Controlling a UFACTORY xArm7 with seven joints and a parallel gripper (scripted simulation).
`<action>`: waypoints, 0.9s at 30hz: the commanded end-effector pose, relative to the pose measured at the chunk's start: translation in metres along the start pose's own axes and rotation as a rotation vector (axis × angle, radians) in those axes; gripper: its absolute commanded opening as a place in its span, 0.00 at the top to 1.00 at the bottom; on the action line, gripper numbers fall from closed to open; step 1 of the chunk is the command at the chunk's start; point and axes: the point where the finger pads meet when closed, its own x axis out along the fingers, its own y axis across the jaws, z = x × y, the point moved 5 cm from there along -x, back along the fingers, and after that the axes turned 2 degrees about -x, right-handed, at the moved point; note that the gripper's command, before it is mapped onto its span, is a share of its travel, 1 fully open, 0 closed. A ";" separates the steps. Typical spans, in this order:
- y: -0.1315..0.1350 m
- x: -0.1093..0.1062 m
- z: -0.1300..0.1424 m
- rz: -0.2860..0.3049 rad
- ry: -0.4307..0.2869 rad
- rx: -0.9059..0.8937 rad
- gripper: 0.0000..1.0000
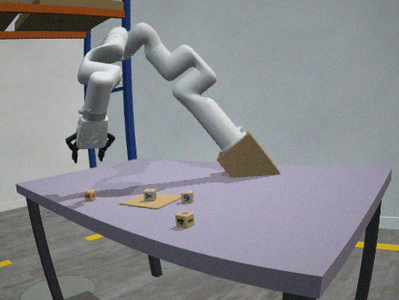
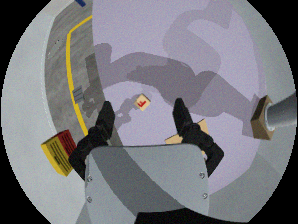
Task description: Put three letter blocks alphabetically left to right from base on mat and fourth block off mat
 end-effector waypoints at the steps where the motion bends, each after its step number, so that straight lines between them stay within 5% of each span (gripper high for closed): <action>1: 0.000 0.001 -0.003 0.033 -0.089 0.101 0.00; 27: -0.016 -0.009 -0.035 0.273 -0.537 0.725 0.00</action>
